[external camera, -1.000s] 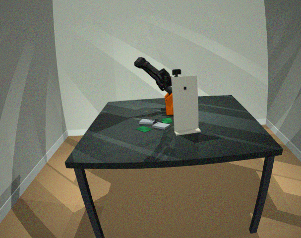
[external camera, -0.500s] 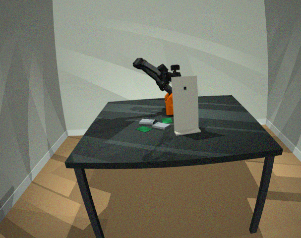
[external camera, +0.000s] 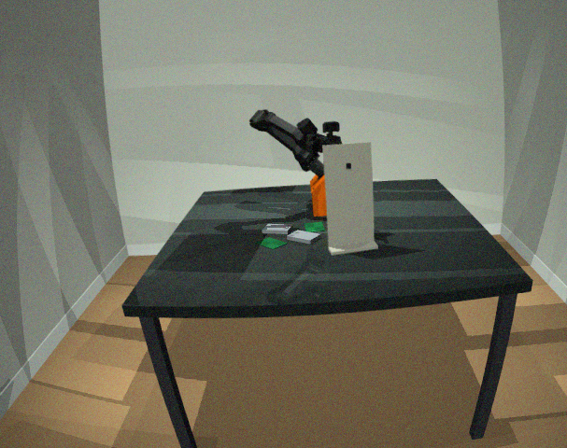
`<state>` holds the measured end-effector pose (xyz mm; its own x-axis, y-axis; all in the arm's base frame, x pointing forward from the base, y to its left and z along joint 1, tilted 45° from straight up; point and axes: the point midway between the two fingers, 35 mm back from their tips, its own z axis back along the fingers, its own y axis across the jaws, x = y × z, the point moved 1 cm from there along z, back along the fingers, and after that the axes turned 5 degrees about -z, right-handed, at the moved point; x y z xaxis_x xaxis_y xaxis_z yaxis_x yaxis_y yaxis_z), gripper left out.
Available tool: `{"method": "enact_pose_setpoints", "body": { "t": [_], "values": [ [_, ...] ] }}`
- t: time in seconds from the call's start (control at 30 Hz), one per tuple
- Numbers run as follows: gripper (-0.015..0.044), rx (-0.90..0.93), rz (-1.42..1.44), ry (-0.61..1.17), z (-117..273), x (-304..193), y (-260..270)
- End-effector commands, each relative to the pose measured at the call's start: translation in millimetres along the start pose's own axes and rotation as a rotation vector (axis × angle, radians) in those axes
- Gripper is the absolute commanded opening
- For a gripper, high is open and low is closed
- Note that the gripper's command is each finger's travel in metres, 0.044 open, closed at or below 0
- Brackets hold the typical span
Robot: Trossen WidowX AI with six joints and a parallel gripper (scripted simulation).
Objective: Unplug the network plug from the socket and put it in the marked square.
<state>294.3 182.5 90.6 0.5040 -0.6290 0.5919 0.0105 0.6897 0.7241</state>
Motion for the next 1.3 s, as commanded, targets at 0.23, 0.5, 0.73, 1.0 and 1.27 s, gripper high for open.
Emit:
{"method": "enact_pose_setpoints", "body": {
  "t": [0.23, 0.5, 0.73, 1.0, 1.27],
  "values": [
    [0.0000, -0.230, 0.045, 0.067, -8.8, -21.6, -59.6],
    [0.0000, -0.402, 0.082, 0.122, -6.2, -36.6, -104.5],
    [0.0000, -0.550, 0.116, 0.173, 2.2, -48.9, -142.5],
    [0.0000, -0.718, 0.157, 0.236, 18.2, -61.5, -183.4],
    [0.0000, -0.880, 0.198, 0.302, 39.9, -72.5, -219.9]
  ]
}}
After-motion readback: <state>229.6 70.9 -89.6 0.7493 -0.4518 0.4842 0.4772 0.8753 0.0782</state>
